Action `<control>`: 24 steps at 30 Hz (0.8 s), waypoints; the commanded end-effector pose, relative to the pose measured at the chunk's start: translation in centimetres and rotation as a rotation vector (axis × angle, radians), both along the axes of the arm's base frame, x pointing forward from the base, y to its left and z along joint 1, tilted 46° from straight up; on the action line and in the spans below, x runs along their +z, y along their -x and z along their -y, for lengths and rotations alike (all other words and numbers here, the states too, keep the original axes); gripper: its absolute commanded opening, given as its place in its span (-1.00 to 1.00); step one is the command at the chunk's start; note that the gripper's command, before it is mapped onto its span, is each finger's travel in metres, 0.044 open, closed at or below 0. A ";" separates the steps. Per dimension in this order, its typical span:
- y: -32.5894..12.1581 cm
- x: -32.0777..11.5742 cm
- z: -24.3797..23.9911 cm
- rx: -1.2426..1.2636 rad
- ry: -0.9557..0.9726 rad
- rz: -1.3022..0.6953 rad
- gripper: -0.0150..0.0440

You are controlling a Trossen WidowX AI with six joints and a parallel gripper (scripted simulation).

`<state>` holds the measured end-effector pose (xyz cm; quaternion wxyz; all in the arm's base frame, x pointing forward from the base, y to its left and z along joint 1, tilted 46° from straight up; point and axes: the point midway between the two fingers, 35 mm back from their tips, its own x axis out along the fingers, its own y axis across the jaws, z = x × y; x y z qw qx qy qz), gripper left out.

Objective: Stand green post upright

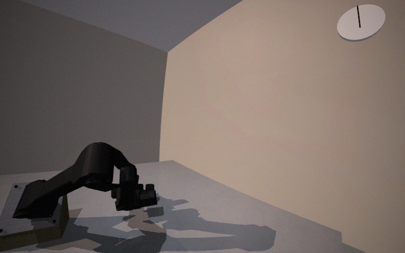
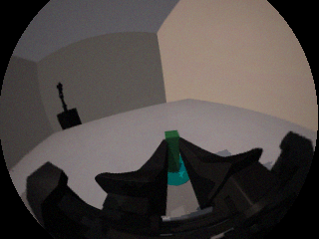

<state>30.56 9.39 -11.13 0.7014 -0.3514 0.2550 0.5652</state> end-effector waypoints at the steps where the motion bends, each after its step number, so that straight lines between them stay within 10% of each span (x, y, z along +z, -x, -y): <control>1: -0.3 -0.1 0.1 0.005 -0.004 0.007 -0.42; 9: -0.3 -0.1 0.1 0.005 -0.004 0.007 -0.42; 24: -0.3 -0.1 0.1 0.005 -0.004 0.007 0.86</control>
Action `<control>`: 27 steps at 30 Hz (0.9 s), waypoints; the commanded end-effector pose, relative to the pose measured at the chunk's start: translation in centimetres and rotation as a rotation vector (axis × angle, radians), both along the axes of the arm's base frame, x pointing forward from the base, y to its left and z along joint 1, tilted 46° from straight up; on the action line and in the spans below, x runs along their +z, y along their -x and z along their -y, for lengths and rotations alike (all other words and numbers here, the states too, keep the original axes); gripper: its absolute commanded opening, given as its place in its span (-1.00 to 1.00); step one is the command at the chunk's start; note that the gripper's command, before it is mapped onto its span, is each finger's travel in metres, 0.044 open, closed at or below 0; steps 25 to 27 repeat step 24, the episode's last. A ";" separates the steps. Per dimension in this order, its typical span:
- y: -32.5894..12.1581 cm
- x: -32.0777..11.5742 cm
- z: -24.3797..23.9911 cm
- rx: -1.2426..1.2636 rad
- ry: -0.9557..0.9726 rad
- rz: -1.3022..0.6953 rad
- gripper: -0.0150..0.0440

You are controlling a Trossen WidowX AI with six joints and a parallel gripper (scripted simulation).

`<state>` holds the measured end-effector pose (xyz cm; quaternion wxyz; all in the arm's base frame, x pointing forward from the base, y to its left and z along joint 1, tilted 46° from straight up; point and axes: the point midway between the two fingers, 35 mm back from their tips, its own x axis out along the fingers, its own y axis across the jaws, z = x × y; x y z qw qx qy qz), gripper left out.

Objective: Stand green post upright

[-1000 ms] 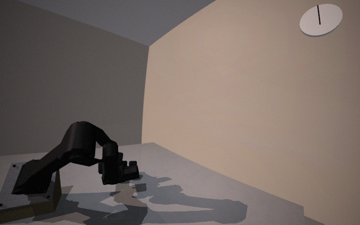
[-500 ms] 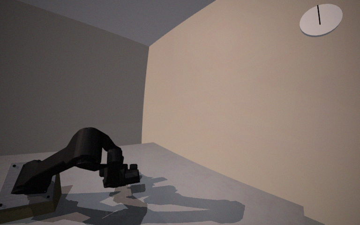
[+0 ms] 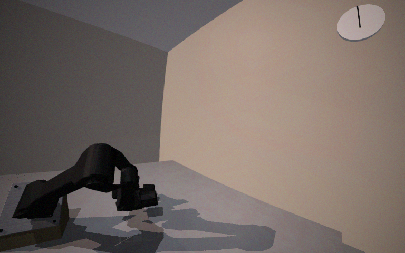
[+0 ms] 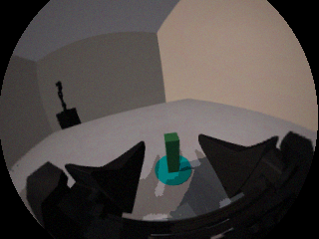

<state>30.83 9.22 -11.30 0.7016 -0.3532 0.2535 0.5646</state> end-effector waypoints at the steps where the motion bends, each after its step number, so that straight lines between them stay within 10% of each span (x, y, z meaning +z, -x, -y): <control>1: 0.0 0.1 -0.2 0.005 -0.004 0.003 0.86; 14: 0.8 6.3 -6.2 0.013 -0.016 0.016 0.86; 27: -0.4 3.4 -8.1 -0.089 0.256 -0.230 0.86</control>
